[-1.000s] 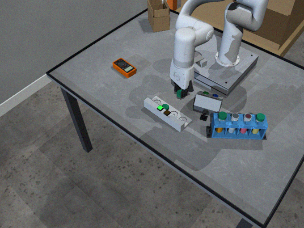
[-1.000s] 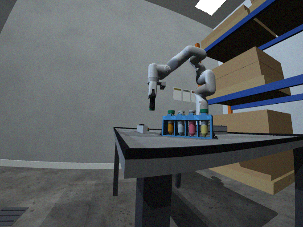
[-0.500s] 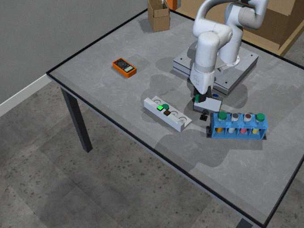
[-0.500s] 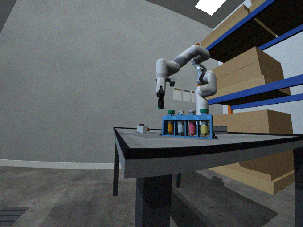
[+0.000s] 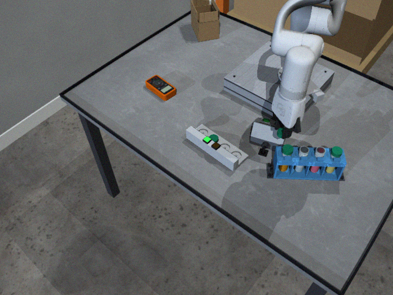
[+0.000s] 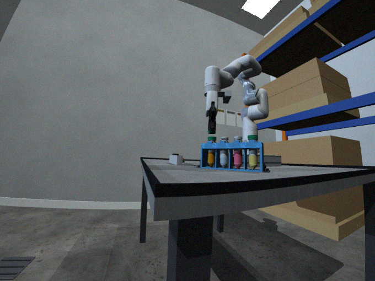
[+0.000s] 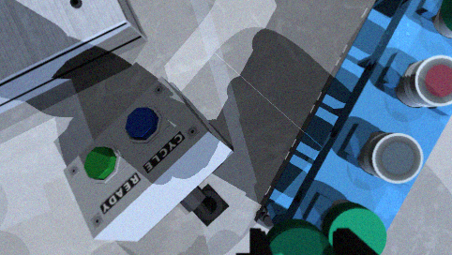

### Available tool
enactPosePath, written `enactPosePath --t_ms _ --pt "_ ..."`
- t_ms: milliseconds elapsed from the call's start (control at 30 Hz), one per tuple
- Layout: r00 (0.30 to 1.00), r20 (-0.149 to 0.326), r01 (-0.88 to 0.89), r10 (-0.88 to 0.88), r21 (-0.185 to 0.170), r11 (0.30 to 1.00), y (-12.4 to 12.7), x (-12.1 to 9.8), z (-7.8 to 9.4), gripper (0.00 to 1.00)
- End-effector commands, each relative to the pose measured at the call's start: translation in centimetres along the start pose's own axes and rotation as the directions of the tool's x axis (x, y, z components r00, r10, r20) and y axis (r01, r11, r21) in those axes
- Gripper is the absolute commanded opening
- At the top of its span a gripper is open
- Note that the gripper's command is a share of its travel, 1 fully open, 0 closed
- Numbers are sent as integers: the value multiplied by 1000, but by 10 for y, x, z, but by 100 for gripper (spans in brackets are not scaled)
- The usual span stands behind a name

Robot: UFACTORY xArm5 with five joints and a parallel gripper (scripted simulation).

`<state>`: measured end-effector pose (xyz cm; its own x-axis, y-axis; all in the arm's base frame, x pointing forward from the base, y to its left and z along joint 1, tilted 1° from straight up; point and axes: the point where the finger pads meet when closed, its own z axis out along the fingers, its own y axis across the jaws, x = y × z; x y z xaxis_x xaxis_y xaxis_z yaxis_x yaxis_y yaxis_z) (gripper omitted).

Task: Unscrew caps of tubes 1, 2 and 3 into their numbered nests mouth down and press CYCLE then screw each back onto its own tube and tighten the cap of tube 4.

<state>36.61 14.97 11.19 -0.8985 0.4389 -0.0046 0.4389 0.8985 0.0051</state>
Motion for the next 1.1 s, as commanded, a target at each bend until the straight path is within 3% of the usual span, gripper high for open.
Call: enactPosePath --t_ms 0,200,567,933,1067 --pt "1000 -8 -3 3 -14 1000 26 24 -2 0" --pt "1000 -8 -3 3 -14 1000 42 40 -2 0" --pt "1000 -9 -3 3 -14 1000 91 89 -3 0" --pt "1000 -9 -3 3 -14 1000 92 90 -3 0" --pt "1000 -9 -3 3 -14 1000 92 90 9 0"
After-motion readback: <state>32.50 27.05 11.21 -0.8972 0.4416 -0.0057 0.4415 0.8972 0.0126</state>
